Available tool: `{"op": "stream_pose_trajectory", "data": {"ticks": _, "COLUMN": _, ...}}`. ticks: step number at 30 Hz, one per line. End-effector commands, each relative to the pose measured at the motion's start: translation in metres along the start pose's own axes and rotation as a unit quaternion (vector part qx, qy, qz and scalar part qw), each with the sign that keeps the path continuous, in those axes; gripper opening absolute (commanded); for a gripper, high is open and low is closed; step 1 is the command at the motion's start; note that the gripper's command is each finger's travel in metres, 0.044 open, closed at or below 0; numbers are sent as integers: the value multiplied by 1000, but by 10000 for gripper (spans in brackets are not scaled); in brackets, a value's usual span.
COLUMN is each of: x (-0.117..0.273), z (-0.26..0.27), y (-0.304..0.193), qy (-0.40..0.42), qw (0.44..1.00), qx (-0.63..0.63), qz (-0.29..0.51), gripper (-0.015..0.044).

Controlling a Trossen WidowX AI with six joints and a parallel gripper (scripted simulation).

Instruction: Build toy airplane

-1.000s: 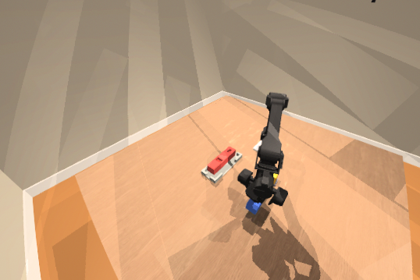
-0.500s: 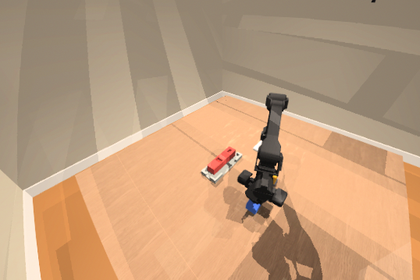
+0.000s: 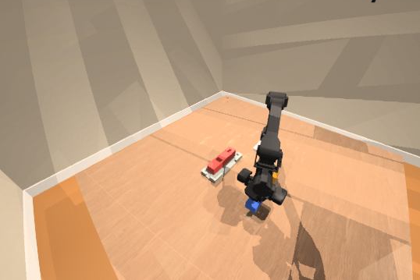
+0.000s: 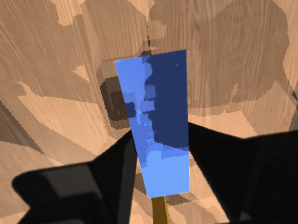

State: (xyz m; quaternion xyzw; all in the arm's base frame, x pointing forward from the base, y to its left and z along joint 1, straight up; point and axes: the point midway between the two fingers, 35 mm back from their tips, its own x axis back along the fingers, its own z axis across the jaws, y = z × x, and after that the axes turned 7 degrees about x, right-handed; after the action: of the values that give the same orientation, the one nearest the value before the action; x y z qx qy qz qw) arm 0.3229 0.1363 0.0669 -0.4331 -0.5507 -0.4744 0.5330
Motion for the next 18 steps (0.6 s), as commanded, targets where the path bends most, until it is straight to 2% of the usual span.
{"op": "stream_pose_trajectory", "data": {"ticks": 1, "x": 11, "z": 0, "y": 4, "qy": 4, "qw": 1000, "qx": 0, "qz": -9, "gripper": 0}}
{"op": "stream_pose_trajectory", "data": {"ticks": 18, "x": 64, "z": 3, "y": 9, "qy": 0, "qw": 1000, "qx": 4, "qz": -2, "gripper": 0}}
